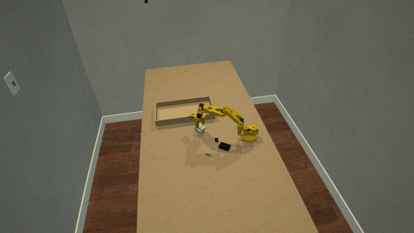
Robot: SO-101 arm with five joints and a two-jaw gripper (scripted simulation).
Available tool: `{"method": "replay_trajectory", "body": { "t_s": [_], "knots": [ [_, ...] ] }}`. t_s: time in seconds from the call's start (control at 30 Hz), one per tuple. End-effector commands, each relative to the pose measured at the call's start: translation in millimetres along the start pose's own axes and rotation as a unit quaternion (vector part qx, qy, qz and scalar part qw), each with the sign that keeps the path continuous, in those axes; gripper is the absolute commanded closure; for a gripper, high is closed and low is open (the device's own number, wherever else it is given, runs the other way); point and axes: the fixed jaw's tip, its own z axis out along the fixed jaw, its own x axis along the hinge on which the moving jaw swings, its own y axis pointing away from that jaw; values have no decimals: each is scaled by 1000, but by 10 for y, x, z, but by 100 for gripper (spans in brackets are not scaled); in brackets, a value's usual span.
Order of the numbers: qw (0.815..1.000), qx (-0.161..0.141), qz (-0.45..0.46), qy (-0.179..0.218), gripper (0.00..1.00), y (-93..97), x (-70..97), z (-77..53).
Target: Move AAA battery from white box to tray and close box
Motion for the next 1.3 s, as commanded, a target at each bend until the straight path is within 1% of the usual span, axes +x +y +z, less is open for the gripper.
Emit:
{"method": "replay_trajectory", "body": {
  "t_s": [0.0, 0.37, 1.27],
  "knots": [
    [999, -17, 9, -28, 80, 28, -88, -107],
    [999, -23, 7, -37, 80, 74, -132, -33],
    [999, -23, 7, -37, 80, 75, -133, -31]
  ]
}}
